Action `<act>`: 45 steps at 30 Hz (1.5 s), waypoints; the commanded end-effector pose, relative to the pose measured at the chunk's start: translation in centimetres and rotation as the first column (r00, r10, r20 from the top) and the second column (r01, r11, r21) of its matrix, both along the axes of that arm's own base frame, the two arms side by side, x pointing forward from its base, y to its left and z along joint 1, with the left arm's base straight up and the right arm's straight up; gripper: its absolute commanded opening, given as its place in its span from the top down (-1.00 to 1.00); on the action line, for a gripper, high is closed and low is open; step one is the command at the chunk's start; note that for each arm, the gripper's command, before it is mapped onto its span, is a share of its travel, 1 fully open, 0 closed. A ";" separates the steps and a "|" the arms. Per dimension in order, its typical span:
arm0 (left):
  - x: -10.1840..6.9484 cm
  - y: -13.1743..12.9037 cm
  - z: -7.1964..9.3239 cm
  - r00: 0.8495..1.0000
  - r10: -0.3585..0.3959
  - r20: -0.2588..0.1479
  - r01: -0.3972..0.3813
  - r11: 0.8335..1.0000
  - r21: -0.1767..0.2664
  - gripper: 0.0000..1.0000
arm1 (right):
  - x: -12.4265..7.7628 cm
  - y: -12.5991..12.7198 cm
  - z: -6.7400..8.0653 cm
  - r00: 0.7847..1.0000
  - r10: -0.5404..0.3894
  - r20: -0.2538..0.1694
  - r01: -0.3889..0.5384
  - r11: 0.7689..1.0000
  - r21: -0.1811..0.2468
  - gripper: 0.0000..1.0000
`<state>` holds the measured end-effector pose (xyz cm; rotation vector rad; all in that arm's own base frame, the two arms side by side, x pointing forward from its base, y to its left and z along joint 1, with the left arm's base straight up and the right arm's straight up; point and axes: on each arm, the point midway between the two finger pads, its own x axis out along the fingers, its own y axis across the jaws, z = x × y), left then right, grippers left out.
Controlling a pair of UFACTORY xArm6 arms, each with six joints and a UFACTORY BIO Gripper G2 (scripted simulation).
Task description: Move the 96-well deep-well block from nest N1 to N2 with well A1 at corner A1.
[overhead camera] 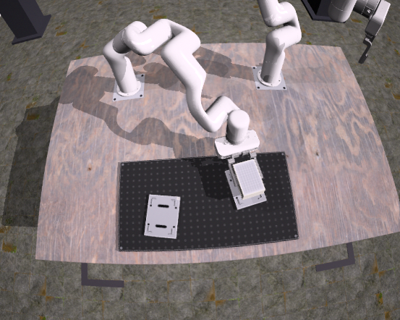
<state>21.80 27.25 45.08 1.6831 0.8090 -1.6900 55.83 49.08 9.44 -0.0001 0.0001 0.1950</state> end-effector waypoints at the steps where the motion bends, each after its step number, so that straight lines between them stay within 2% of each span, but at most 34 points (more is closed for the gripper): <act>1: 0.0 0.0 0.1 1.000 0.000 0.002 0.000 1.000 0.002 -1.00 | 0.1 0.1 1.1 1.000 0.000 0.004 0.000 1.000 0.004 1.00; 15: 0.0 0.0 0.1 1.000 0.000 0.002 0.000 1.000 0.002 -1.00 | 0.1 0.1 3.1 1.000 0.000 0.004 0.000 1.000 0.004 1.00; 29: 0.0 0.0 0.1 1.000 0.000 0.002 0.000 1.000 0.002 -1.00 | 0.1 0.1 3.1 1.000 0.000 0.004 0.000 1.000 0.004 1.00; 33: 0.0 0.0 0.1 1.000 0.000 0.002 0.000 1.000 0.002 -1.00 | 0.4 -1.2 3.1 0.991 -0.133 0.003 0.133 0.991 0.004 1.00; 38: 0.0 0.0 0.1 1.000 0.000 0.002 0.000 1.000 0.002 -1.00 | 0.9 -2.8 3.1 0.955 -0.295 0.002 0.295 0.955 0.005 1.00; 40: 0.0 0.0 0.1 1.000 0.000 0.002 0.000 1.000 0.002 -1.00 | 0.9 -2.8 3.1 0.955 -0.295 0.002 0.295 0.955 0.005 1.00; 42: 0.0 0.0 0.1 1.000 0.000 0.002 0.000 1.000 0.002 -1.00 | 1.1 -3.4 3.1 0.938 -0.346 0.002 0.346 0.938 0.005 1.00; 45: 0.0 0.0 0.1 1.000 0.000 0.002 0.000 1.000 0.002 -1.00 | 1.4 -4.4 3.1 0.938 -0.346 0.002 0.346 0.938 0.005 1.00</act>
